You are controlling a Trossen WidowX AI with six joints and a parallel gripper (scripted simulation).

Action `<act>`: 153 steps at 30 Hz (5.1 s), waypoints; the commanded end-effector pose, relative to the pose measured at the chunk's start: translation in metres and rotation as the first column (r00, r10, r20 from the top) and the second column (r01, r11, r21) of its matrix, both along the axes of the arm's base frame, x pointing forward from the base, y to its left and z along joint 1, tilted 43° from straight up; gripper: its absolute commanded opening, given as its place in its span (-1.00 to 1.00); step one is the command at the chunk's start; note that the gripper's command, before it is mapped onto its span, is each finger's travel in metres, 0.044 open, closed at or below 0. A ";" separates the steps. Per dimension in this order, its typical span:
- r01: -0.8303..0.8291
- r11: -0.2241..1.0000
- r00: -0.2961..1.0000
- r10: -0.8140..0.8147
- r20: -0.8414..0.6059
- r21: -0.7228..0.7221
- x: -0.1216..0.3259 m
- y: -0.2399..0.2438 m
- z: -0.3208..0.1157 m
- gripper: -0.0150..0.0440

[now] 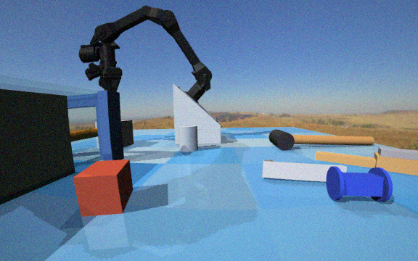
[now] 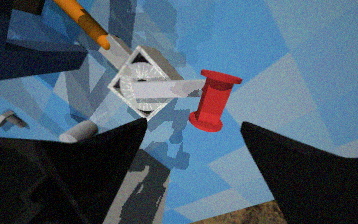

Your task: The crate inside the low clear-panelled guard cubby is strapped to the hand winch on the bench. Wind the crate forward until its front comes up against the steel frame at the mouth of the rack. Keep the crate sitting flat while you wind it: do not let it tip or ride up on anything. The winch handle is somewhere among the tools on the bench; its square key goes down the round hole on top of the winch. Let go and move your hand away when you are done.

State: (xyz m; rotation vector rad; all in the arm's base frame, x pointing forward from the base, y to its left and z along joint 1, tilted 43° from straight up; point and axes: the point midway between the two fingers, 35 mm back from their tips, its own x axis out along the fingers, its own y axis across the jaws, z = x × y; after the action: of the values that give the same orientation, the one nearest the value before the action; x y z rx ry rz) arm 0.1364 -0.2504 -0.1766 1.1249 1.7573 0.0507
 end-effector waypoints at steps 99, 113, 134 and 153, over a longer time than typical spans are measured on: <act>0.348 0.873 0.936 -0.299 0.188 -0.342 -0.007 0.017 -0.051 -0.49; 0.348 0.873 0.935 -0.299 0.189 -0.342 0.002 0.013 -0.055 -0.49; 0.349 0.873 0.935 -0.299 0.192 -0.341 0.033 0.004 -0.064 -0.49; 0.350 0.873 0.934 -0.299 0.194 -0.340 0.065 0.003 -0.066 -0.49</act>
State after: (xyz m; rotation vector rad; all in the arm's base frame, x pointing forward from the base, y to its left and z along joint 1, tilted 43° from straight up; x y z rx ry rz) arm 0.1776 -0.2491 -0.2417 1.1033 1.3956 -0.4279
